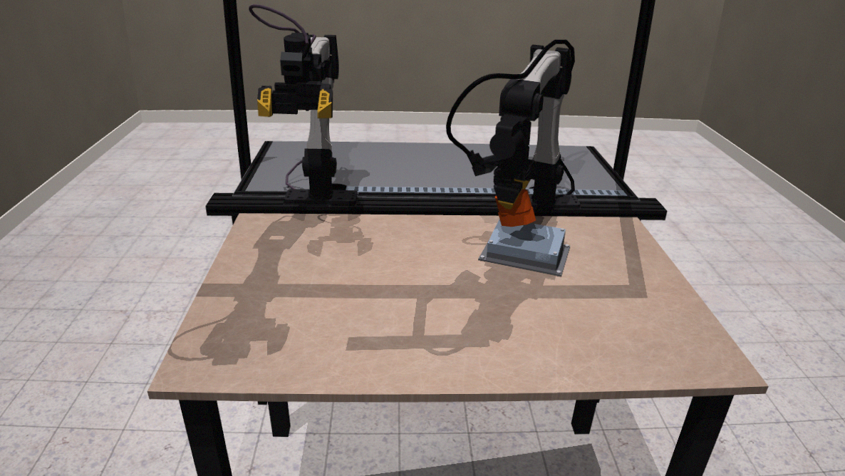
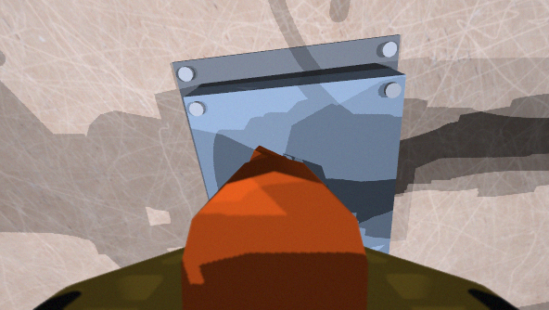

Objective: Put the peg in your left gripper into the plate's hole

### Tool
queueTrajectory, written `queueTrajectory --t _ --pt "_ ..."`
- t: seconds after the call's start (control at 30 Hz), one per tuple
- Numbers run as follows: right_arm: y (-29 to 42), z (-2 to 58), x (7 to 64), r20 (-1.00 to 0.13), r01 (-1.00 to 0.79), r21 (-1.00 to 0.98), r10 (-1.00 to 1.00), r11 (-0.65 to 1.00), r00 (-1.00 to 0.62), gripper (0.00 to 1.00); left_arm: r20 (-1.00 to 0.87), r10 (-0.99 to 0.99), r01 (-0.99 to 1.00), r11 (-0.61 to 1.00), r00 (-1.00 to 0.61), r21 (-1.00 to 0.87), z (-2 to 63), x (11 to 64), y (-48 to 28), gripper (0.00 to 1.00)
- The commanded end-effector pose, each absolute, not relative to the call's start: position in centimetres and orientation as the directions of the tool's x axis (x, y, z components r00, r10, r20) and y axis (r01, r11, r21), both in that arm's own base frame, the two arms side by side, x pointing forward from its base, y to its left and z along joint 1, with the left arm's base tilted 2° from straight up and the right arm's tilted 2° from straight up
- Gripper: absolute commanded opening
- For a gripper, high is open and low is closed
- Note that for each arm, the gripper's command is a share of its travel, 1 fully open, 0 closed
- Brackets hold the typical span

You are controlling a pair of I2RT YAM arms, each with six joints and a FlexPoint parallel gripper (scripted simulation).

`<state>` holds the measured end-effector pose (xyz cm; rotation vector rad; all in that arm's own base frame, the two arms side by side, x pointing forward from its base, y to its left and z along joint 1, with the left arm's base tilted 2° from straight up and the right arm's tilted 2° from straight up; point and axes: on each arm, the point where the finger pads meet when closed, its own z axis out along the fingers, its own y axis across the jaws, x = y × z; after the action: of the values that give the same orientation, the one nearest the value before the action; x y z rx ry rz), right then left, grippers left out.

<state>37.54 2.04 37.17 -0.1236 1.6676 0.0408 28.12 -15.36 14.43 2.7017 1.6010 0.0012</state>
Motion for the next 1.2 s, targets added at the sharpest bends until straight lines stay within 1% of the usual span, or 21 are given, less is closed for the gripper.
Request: queueTrajectory --t 0.0,0.2,0.4,0.47,0.67,0.83,0.97,1.03,1.17 --pt "2.7 37.8 37.0 -0.993 -0.136 -0.063 -0.076 0.989 -0.089 1.0 -0.001 0.878 0.878 -0.479 0.479 0.007 16.6 27.6 -14.9 0.33" --pt "5.5 36.4 36.0 -0.988 -0.198 -0.053 -0.08 0.979 -0.132 1.0 -0.008 0.876 0.876 -0.483 0.483 0.0 17.8 27.5 -14.9 0.33" --pt "11.8 35.0 33.2 -0.978 -0.356 -0.033 -0.104 0.934 -0.181 1.0 -0.115 0.863 0.871 -0.491 0.491 0.03 18.1 28.0 -15.5 0.33" --pt "11.8 35.0 33.2 -0.978 -0.356 -0.033 -0.104 0.934 -0.181 1.0 -0.115 0.863 0.871 -0.491 0.491 0.03 18.1 28.0 -15.5 0.33" --pt "19.1 33.5 27.4 -0.963 -0.571 -0.025 -0.172 0.821 -0.206 1.0 -0.271 0.862 0.892 -0.452 0.429 -0.028 16.8 27.8 -13.7 0.33" --pt "23.3 32.6 22.2 -0.952 -0.711 -0.023 -0.231 0.703 -0.198 1.0 -0.339 0.865 0.911 -0.409 0.369 -0.051 16.1 28.2 -12.2 0.33" --pt "25.4 32.0 18.3 -0.945 -0.796 -0.023 -0.273 0.605 -0.181 1.0 -0.354 0.872 0.921 -0.383 0.338 -0.065 15.8 28.5 -11.4 0.33" --pt "25.4 32.0 18.3 -0.945 -0.796 -0.023 -0.273 0.605 -0.181 1.0 -0.354 0.872 0.921 -0.383 0.338 -0.065 15.8 28.5 -11.4 0.33" --pt "26.5 31.6 15.9 -0.94 -0.841 -0.023 -0.299 0.54 -0.166 1.0 -0.35 0.873 0.924 -0.379 0.341 -0.044 16.0 28.6 -11.4 0.33"
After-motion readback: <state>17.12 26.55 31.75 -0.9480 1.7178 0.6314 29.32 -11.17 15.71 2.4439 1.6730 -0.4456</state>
